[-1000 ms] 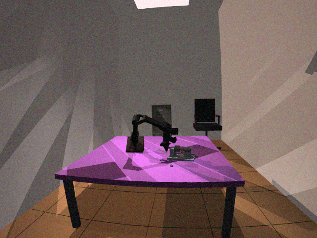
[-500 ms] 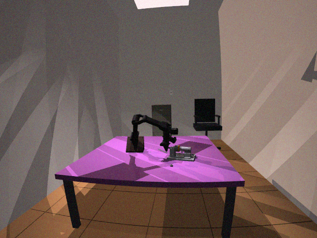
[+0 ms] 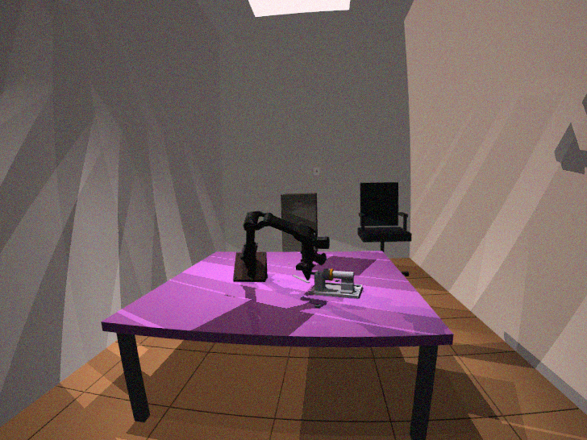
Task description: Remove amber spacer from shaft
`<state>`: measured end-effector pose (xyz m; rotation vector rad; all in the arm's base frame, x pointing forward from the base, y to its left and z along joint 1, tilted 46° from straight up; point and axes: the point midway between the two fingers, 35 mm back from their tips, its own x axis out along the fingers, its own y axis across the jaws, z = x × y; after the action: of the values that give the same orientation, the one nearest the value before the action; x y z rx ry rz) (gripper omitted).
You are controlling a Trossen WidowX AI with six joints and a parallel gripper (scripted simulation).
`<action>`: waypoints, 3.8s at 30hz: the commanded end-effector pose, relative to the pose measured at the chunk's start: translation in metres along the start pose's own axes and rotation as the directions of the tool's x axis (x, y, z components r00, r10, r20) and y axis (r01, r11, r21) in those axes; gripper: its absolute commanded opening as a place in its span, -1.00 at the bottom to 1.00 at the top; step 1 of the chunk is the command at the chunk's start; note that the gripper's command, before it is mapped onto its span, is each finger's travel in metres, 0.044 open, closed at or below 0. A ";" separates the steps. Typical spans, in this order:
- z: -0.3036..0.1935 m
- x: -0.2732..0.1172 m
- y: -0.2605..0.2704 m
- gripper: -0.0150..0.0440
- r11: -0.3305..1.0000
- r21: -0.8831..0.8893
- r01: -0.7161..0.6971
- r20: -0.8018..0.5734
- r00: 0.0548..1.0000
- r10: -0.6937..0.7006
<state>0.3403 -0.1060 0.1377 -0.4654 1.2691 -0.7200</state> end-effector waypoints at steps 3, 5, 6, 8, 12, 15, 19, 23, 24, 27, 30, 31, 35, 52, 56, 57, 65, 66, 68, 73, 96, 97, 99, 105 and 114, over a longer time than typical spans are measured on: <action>-0.001 0.000 0.000 -0.49 1.000 0.002 0.000 -0.001 1.000 0.000; -0.001 0.000 0.000 -0.49 1.000 0.002 0.000 -0.001 1.000 0.000; -0.001 0.000 0.000 -0.49 1.000 0.002 0.000 -0.001 1.000 0.000; -0.002 0.000 0.000 -0.49 1.000 0.002 0.000 -0.001 1.000 0.000; -0.002 0.000 0.000 -0.49 1.000 0.002 0.000 -0.001 1.000 0.000; -0.002 0.000 0.000 -0.49 1.000 0.002 0.000 -0.001 1.000 0.000; -0.003 0.000 0.000 -0.49 1.000 0.002 0.000 -0.001 1.000 0.000; -0.003 0.000 0.000 -0.49 1.000 0.002 0.000 -0.001 1.000 0.000; -0.003 0.000 0.000 -0.49 1.000 0.002 0.000 -0.001 1.000 0.000; -0.003 0.000 0.000 -0.49 1.000 0.002 0.000 -0.001 1.000 0.000; -0.004 0.000 0.000 -0.49 1.000 0.002 0.000 -0.001 1.000 0.000; -0.004 0.000 0.000 -0.49 1.000 0.002 0.000 -0.001 1.000 0.000; -0.004 0.000 0.000 -0.49 1.000 0.002 0.000 -0.001 1.000 0.000; -0.006 0.000 0.000 -0.49 1.000 0.002 0.000 -0.001 1.000 0.000; -0.006 0.000 0.000 -0.49 1.000 0.002 0.000 -0.001 1.000 0.000; -0.006 0.000 0.000 -0.49 1.000 0.002 0.000 -0.001 1.000 0.000; -0.007 0.000 0.000 -0.49 1.000 0.002 0.000 -0.001 1.000 0.000; -0.007 0.000 0.000 -0.49 1.000 0.002 0.000 -0.001 1.000 0.000; -0.007 0.000 0.000 -0.49 1.000 0.002 0.000 -0.001 1.000 0.000; -0.008 0.000 0.000 -0.49 1.000 0.002 0.000 -0.001 1.000 0.000; -0.010 0.000 0.000 -0.49 1.000 0.002 0.000 -0.001 1.000 0.000; -0.010 0.000 0.000 -0.49 1.000 0.002 0.000 -0.001 1.000 0.000; -0.011 0.000 0.000 -0.49 1.000 0.002 0.000 -0.001 1.000 0.000; -0.011 0.000 0.000 -0.49 1.000 0.002 0.000 -0.001 1.000 0.000; -0.012 0.000 0.000 -0.49 1.000 0.002 0.000 -0.001 1.000 0.000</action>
<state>0.3294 -0.1053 0.1347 -0.4658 1.2705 -0.7194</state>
